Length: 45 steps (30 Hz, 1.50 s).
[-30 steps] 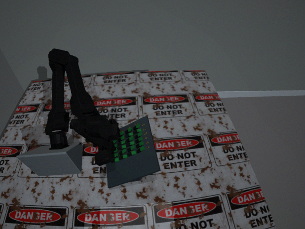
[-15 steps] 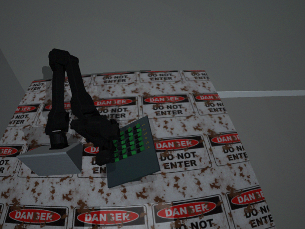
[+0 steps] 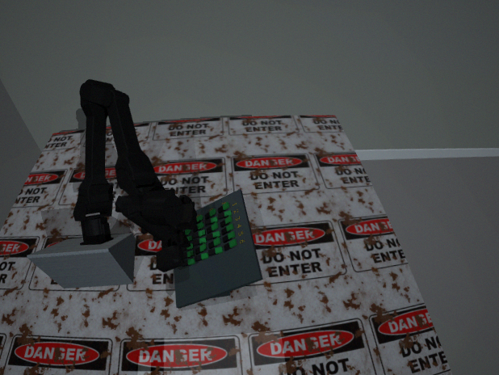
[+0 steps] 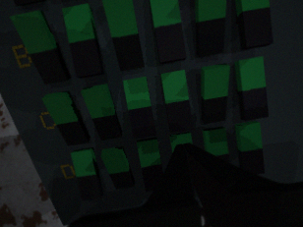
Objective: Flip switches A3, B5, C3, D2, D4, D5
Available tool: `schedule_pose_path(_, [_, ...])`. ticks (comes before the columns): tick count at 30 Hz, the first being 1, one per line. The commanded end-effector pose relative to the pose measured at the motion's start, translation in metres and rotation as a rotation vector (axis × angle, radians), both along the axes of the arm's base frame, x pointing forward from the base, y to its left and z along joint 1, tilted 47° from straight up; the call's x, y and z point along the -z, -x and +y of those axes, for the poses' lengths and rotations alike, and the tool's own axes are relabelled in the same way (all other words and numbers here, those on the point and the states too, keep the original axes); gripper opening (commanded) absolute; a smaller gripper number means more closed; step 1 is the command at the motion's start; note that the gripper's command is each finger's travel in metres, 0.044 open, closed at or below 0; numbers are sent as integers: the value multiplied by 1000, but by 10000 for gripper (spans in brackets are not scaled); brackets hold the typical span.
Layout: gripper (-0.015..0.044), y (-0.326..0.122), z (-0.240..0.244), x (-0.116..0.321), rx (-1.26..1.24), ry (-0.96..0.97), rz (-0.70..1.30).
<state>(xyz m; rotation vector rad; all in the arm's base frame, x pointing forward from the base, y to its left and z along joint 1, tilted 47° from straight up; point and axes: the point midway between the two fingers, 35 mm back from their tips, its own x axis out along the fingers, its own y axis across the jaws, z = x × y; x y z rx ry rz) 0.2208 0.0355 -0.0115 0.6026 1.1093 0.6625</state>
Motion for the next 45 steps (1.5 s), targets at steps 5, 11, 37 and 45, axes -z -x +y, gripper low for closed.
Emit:
schedule_pose_path(5, [0,18,-43,-32,20,2,-14])
schedule_pose_path(11, [0,21,-48,-37,22,-2,-17])
schedule_pose_path(37, [0,20,-25,13,40,-8,-36])
schedule_pose_path(45, [0,16,-17,20,41,-8,-36])
